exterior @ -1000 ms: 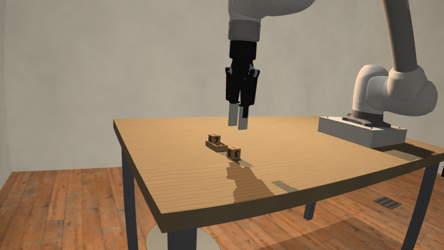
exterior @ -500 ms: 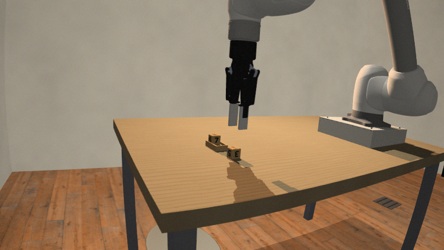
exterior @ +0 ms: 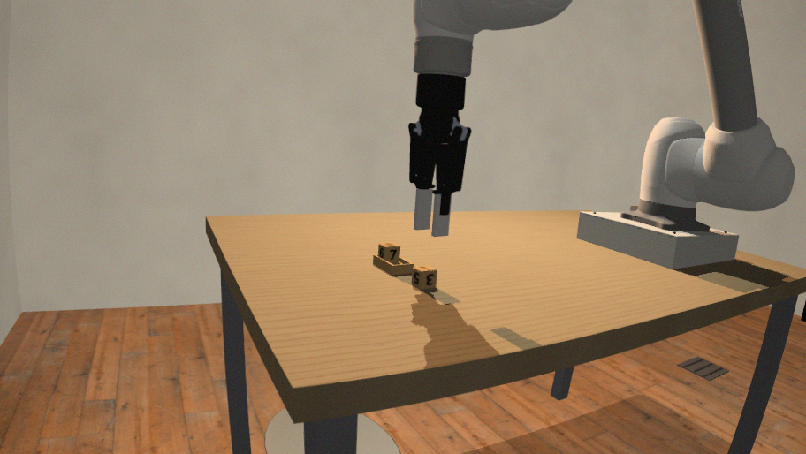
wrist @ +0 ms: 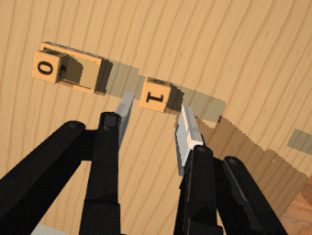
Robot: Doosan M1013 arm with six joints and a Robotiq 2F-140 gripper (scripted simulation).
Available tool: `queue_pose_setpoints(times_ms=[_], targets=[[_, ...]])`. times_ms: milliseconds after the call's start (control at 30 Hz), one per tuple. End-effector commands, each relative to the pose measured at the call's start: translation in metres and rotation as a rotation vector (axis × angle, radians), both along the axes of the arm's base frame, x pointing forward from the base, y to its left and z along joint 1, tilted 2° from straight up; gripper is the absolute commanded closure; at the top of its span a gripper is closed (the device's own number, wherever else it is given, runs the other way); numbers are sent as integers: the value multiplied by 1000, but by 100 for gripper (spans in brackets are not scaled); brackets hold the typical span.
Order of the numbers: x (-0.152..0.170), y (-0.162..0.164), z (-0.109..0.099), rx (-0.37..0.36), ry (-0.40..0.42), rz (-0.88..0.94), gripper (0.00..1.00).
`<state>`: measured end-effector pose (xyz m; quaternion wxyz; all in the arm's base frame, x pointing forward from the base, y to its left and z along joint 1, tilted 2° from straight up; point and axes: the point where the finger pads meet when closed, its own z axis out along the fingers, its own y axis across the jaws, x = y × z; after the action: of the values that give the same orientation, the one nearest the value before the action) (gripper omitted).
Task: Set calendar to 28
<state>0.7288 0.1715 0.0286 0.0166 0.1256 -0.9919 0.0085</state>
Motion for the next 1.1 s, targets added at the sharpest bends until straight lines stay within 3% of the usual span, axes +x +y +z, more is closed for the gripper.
queue_pose_setpoints(times_ms=[0, 1067], targets=[[4, 0, -1, 5, -5, 2, 65], [3, -1, -40, 5, -5, 2, 65]])
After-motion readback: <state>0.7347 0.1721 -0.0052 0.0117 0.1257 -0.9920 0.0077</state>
